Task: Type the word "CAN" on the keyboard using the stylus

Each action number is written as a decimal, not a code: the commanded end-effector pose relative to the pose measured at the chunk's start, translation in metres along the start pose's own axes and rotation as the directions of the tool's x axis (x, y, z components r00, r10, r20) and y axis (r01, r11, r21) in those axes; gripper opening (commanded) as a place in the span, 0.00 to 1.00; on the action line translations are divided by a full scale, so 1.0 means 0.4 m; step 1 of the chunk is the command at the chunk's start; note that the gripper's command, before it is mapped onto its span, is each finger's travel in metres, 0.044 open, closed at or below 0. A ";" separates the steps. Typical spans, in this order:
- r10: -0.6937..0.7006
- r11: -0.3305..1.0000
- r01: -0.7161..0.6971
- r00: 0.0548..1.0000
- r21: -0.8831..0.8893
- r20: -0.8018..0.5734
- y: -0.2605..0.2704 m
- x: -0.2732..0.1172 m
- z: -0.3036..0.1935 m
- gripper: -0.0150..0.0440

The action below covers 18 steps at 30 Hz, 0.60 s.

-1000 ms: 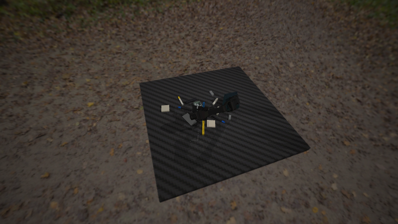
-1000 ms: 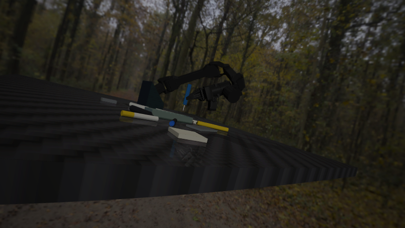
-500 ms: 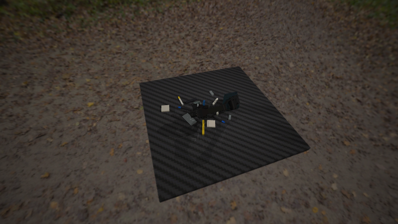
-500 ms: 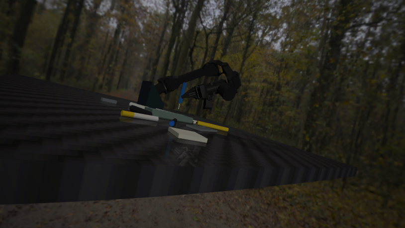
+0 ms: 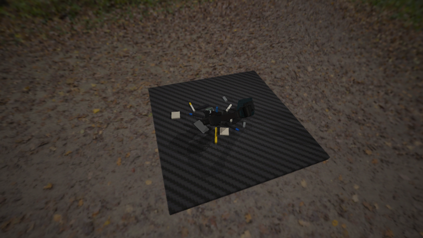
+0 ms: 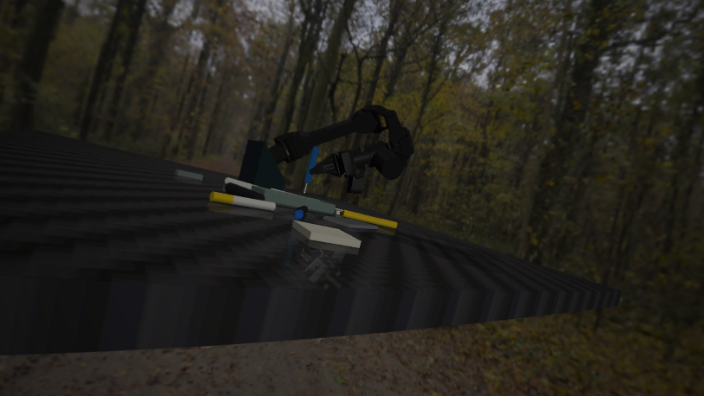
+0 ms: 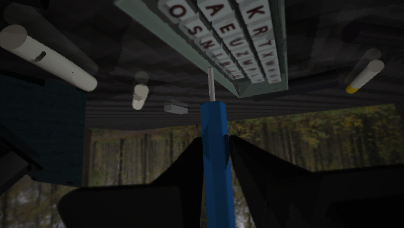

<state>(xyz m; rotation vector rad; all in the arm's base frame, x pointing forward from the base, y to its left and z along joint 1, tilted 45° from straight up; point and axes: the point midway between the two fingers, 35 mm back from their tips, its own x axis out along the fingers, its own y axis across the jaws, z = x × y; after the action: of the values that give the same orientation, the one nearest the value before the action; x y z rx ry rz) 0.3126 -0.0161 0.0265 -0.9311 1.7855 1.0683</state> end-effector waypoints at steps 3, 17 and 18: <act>0.003 1.000 -0.003 1.000 0.006 0.003 0.000 0.011 0.010 0.34; 0.003 1.000 -0.003 1.000 0.006 0.004 0.000 0.016 0.020 0.39; 0.003 1.000 -0.003 1.000 0.006 0.004 0.000 0.017 0.022 0.39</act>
<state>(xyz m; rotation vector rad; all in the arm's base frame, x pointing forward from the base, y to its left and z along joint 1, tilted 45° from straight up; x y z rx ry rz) 0.3122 -0.0113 0.0197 -0.9290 1.7877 1.0680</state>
